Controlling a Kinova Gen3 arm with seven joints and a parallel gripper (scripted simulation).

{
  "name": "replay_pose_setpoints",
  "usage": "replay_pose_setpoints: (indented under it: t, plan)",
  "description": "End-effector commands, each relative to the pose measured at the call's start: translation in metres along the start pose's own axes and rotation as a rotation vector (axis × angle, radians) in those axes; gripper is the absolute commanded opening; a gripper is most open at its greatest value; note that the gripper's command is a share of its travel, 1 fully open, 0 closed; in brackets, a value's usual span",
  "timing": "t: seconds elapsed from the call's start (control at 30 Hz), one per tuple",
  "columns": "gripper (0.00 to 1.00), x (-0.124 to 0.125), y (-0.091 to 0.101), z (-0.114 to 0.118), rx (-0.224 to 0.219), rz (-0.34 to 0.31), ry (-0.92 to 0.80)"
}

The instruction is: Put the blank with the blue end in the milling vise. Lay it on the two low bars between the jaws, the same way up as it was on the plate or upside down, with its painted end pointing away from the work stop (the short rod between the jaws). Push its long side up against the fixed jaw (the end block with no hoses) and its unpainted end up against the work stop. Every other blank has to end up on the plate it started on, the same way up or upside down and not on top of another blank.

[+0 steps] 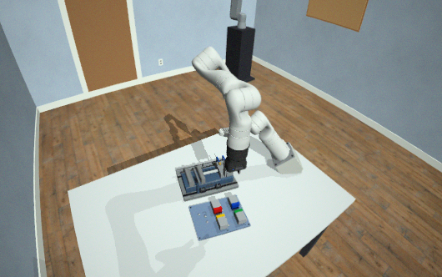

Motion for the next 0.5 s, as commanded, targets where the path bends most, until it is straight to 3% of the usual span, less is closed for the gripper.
replay_pose_setpoints:
  t: [0.0, 0.23, 0.47]
  plan:
    - [1.0, 0.0, 0.0, 0.0, 0.0, -0.001, 0.001]
    - [1.0, 0.0, 0.0, 0.001, 0.0, -0.001, 0.001]
    - [1.0, -0.028, 0.0, -0.001, 0.0, -0.001, 0.001]
Point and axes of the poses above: the point where the finger pads meet when closed, its own y axis back along the fingers, its own z axis across the jaws, x = y × z, the point moved 2 cm from there along y, back along the fingers, and after that the axes turned 2 degrees about -y, right-handed, at the moved point
